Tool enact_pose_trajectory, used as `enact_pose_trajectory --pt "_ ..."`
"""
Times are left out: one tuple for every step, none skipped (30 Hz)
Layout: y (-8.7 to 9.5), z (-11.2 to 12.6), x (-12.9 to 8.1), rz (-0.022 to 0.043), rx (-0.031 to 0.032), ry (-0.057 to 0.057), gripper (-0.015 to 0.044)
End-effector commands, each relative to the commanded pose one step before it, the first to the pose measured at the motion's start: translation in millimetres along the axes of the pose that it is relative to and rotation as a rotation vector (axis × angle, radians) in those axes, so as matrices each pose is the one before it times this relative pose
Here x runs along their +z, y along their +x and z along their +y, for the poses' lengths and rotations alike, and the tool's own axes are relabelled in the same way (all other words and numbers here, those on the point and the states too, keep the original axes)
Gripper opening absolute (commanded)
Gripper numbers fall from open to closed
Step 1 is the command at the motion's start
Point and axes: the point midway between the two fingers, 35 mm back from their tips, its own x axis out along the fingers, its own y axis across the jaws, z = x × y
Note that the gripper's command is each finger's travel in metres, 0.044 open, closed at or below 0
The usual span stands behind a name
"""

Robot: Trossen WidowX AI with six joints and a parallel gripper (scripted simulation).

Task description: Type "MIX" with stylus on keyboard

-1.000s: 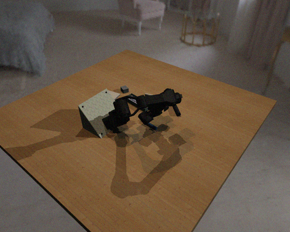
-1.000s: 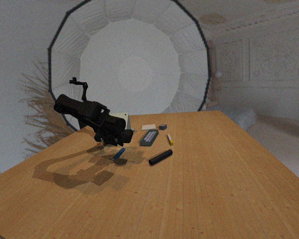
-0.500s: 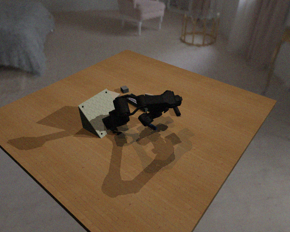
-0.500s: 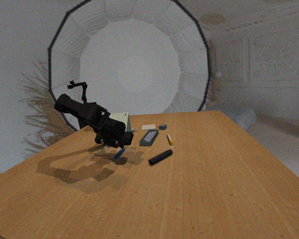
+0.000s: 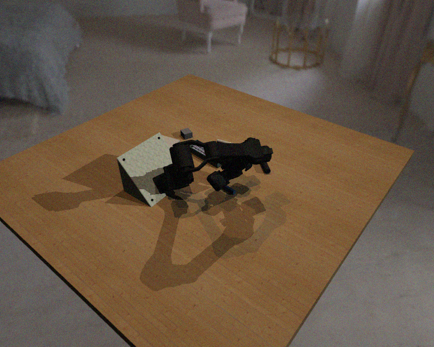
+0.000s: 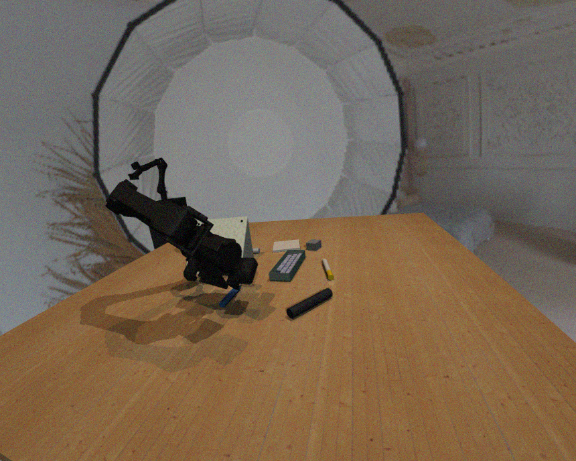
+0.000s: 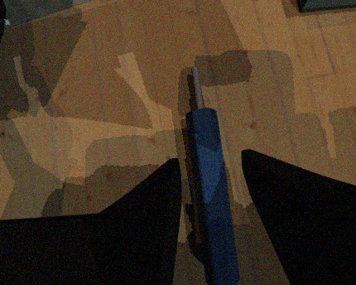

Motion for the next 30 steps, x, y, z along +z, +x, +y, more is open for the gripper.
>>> enact_pose_trajectory --pt "4.82 0.59 -0.32 -0.00673 0.0078 -0.0044 0.015" --pt "0.69 0.01 -0.4 0.00006 -0.00001 0.0 0.015" --pt "0.24 0.0 -0.14 0.00002 0.0 0.0 0.015" --pt "0.37 0.0 -0.22 0.00002 0.0 0.0 0.015" --pt "0.54 0.0 -0.31 0.00004 0.0 0.0 0.015" --pt "0.76 0.0 -0.44 0.00006 -0.00001 0.0 0.015" --pt "0.68 0.01 -0.4 0.00005 -0.00001 0.0 0.015" --pt "0.54 0.0 -0.31 0.00004 0.0 0.0 0.015" --pt "0.66 0.0 -0.38 0.00005 0.0 0.0 0.015" --pt "0.8 0.01 -0.47 0.00006 0.0 0.0 0.015" --pt "0.62 0.01 -0.36 0.00005 0.0 0.0 0.015" --pt "0.21 0.0 -0.12 0.00002 0.0 0.0 0.015" --pt "0.35 0.0 -0.21 0.00002 0.0 0.0 0.015" --pt "0.53 0.0 -0.31 0.00004 0.0 0.0 0.015" --pt "0.76 0.0 -0.44 0.00005 0.0 0.0 0.015" --pt "0.51 0.0 -0.3 0.00004 0.0 0.0 0.015" --pt "0.31 0.0 -0.18 0.00002 0.0 0.0 0.015" --pt "0.36 -0.01 -0.21 0.00002 0.0 0.0 0.015" --pt "0.48 -0.01 -0.28 0.00003 0.0 0.0 0.015" --pt "0.21 0.0 -0.12 0.00001 0.0 0.0 0.015" --pt "0.0 0.0 0.0 0.0 0.0 0.0 0.015" --pt "0.0 0.0 0.0 0.0 0.0 0.0 0.015" --pt "0.0 0.0 0.0 0.0 0.0 0.0 0.015" --pt "0.0 0.0 0.0 0.0 0.0 0.0 0.015" --pt "0.0 0.0 0.0 0.0 0.0 0.0 0.015" --pt "0.0 0.0 0.0 0.0 0.0 0.0 0.015" --pt "-1.75 0.21 -0.66 0.00597 -0.00387 0.0048 0.0124" --pt "0.0 0.0 0.0 0.0 0.0 0.0 0.0097" --pt "0.0 0.0 0.0 0.0 0.0 0.0 0.0071" --pt "0.0 0.0 0.0 0.0 0.0 0.0 0.0045"
